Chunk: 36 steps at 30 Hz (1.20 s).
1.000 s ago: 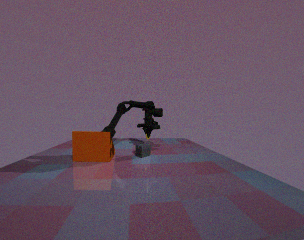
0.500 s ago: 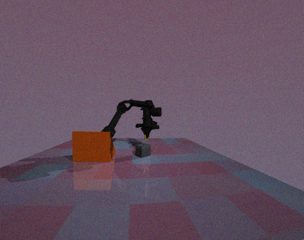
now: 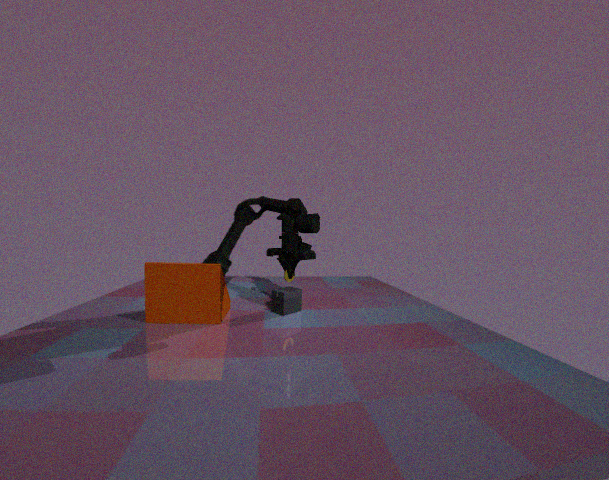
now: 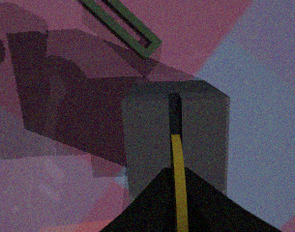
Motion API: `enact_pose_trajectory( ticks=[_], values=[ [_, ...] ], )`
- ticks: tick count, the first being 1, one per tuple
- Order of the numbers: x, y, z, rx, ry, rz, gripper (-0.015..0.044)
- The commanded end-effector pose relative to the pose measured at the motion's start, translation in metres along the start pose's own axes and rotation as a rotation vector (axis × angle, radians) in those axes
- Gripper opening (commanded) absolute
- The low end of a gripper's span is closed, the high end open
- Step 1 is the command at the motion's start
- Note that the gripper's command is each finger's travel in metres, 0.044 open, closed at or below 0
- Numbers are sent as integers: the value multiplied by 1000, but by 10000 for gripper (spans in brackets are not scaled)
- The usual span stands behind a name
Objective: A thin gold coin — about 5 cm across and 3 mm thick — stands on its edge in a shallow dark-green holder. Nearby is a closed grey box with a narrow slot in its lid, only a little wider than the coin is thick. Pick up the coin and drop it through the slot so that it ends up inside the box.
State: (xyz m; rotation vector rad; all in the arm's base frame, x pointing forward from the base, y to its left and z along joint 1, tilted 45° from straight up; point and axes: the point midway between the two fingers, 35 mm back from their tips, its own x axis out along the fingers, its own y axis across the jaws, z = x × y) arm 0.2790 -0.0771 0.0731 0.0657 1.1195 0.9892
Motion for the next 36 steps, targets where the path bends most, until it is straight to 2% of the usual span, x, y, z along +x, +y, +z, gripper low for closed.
enact_pose_trajectory(
  ticks=[1, 36],
  values=[
    [4, -3, -13, 1, 5, 13, 0],
    [4, -4, -14, 2, -4, -1, 0]
  ],
)
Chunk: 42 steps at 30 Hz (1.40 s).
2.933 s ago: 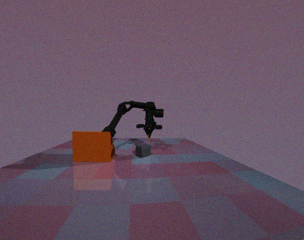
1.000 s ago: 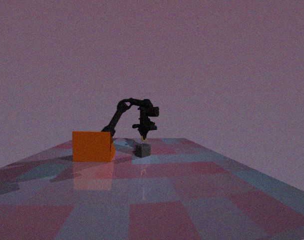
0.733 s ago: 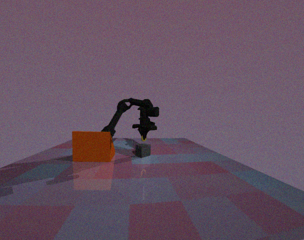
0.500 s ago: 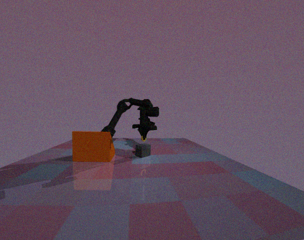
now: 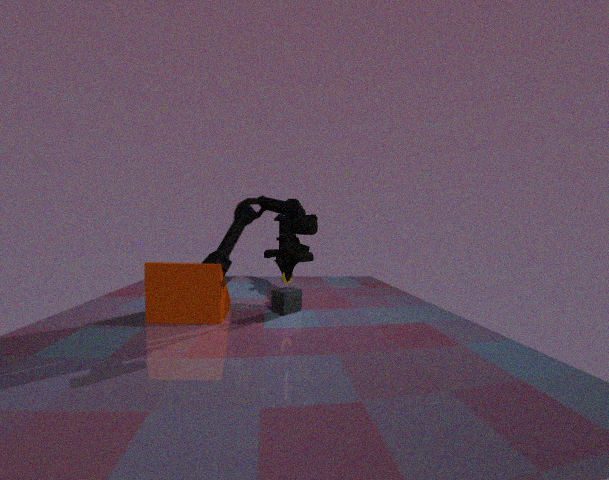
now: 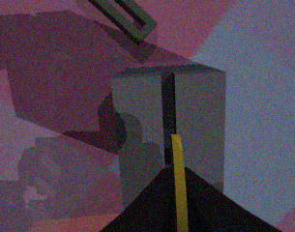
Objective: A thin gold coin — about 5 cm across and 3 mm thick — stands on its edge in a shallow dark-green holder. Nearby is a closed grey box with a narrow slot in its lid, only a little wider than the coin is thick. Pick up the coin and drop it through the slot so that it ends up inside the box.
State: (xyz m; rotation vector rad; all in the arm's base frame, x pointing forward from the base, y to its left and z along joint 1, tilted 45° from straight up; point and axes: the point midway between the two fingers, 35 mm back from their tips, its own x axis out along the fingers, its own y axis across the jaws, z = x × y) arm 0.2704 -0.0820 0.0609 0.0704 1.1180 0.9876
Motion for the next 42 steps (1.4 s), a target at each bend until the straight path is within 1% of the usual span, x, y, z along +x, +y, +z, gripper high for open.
enact_pose_trajectory(
  ticks=[1, 42],
  values=[
    [-1, 0, 1, -1, 0, -2, 0],
    [13, 1, 0, 4, -1, -2, 0]
  ],
)
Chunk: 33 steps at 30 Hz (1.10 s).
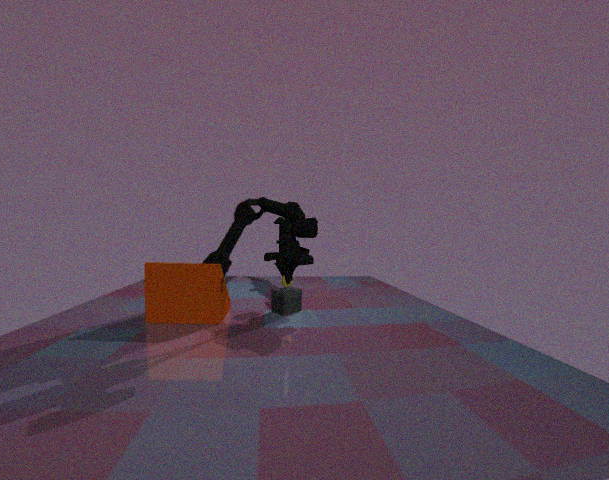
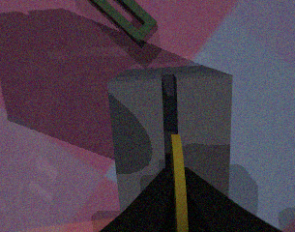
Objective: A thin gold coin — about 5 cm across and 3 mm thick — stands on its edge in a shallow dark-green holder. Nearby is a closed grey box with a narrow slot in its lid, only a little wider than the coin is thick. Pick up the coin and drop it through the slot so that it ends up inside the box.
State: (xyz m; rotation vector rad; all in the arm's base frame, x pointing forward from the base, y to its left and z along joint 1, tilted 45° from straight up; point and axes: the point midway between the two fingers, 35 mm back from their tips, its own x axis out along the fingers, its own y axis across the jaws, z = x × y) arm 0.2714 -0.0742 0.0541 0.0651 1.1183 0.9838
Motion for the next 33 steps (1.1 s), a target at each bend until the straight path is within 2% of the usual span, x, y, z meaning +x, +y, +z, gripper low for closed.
enact_pose_trajectory(
  ticks=[1, 18, 24, 33],
  values=[
    [2, 0, 0, 6, -2, 4, 0],
    [8, 1, 0, 3, -2, 4, 0],
    [6, 0, 0, 0, 0, 2, 157],
    [6, 0, 0, 0, 0, 2, 161]
  ],
)
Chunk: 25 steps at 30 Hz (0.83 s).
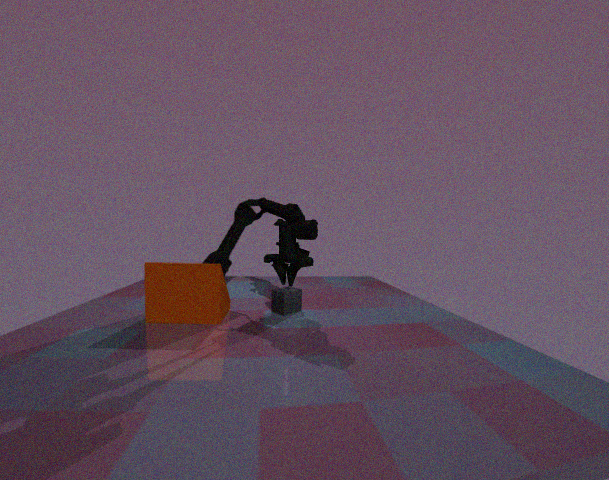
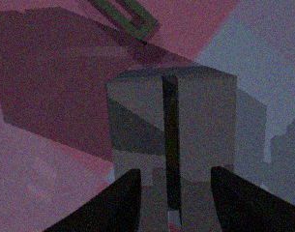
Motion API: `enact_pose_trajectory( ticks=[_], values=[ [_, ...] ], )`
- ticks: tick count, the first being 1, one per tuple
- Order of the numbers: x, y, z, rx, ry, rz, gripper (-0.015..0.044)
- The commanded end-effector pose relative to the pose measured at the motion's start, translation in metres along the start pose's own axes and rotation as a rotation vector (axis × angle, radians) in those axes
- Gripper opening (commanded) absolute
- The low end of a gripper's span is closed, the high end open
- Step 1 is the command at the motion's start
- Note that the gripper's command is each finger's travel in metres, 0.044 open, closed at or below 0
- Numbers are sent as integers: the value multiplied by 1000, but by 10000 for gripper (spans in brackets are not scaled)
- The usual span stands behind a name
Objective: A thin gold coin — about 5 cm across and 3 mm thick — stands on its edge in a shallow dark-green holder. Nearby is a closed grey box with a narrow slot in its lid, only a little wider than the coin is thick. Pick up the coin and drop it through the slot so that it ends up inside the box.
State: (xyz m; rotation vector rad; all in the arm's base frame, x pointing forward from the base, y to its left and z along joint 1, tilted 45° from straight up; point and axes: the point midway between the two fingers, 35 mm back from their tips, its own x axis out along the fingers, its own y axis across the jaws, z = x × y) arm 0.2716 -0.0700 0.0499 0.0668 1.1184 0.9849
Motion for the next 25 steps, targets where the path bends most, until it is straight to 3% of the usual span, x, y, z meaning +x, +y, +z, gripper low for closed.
enact_pose_trajectory(
  ticks=[1, 8, 11, 25],
  values=[
    [-1, 0, 0, -1, 0, 0, 187],
    [-20, 0, 0, 0, 0, 0, 371],
    [-51, 2, -1, 3, -2, 1, 440],
    [-60, 4, -1, 4, -3, 2, 440]
  ],
)
